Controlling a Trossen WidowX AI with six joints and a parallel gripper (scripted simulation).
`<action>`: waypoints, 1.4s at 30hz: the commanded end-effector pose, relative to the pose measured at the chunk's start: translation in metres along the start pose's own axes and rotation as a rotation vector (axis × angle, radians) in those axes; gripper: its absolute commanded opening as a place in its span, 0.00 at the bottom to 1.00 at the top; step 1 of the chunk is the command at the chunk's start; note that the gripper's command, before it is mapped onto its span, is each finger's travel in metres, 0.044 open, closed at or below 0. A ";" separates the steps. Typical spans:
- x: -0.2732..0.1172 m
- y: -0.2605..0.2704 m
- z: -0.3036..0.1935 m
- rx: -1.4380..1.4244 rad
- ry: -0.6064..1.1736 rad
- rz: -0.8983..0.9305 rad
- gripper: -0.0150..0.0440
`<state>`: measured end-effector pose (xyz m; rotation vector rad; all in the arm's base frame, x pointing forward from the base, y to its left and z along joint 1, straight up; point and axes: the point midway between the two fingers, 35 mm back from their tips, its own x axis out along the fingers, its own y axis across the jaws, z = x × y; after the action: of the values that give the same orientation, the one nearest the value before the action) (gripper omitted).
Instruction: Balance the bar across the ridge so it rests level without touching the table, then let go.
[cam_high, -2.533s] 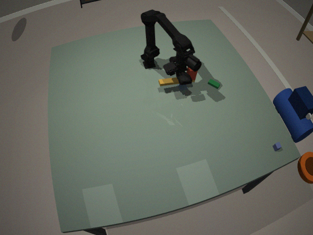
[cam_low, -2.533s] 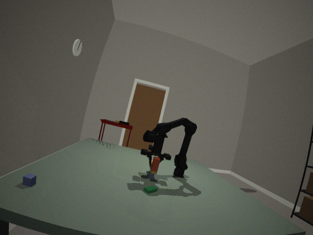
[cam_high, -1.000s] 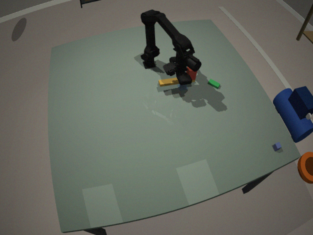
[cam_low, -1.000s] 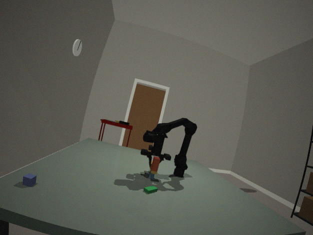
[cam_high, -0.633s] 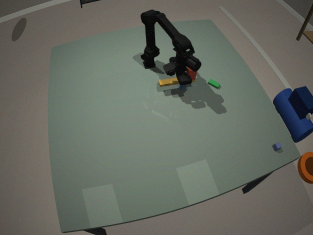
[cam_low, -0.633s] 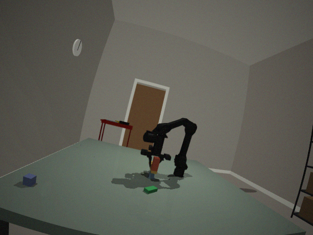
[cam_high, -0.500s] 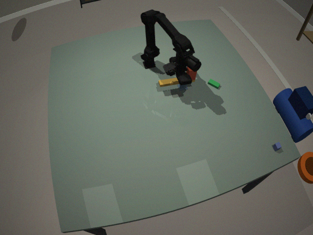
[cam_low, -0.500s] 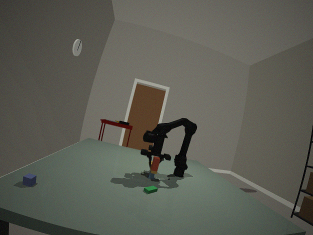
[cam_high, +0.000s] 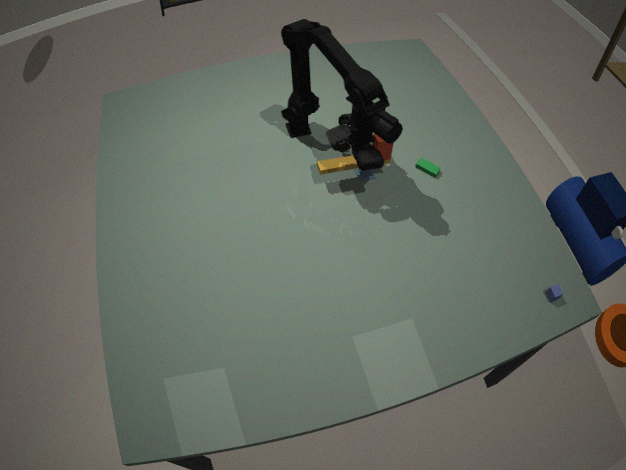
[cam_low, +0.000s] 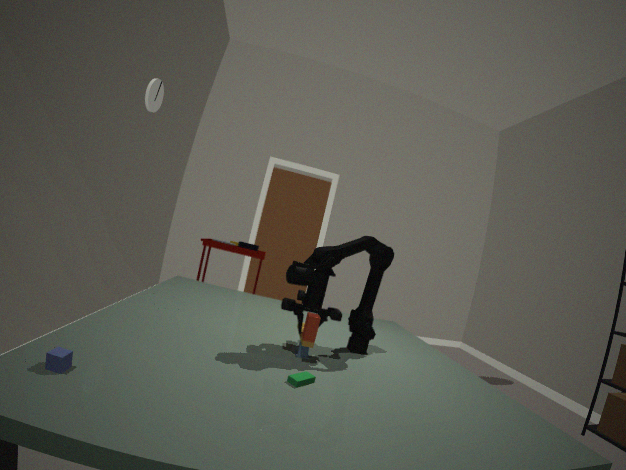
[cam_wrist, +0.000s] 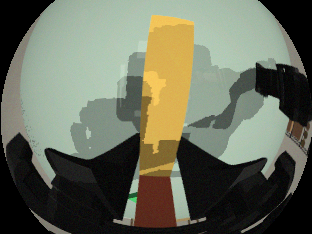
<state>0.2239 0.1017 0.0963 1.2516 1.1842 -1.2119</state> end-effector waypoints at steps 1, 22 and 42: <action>0.000 0.000 0.000 0.000 -0.001 -0.003 0.25; 0.000 0.000 0.000 0.000 0.000 0.000 0.25; 0.000 0.000 0.000 0.000 0.000 0.000 0.54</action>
<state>0.2240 0.1016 0.0964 1.2524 1.1837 -1.2114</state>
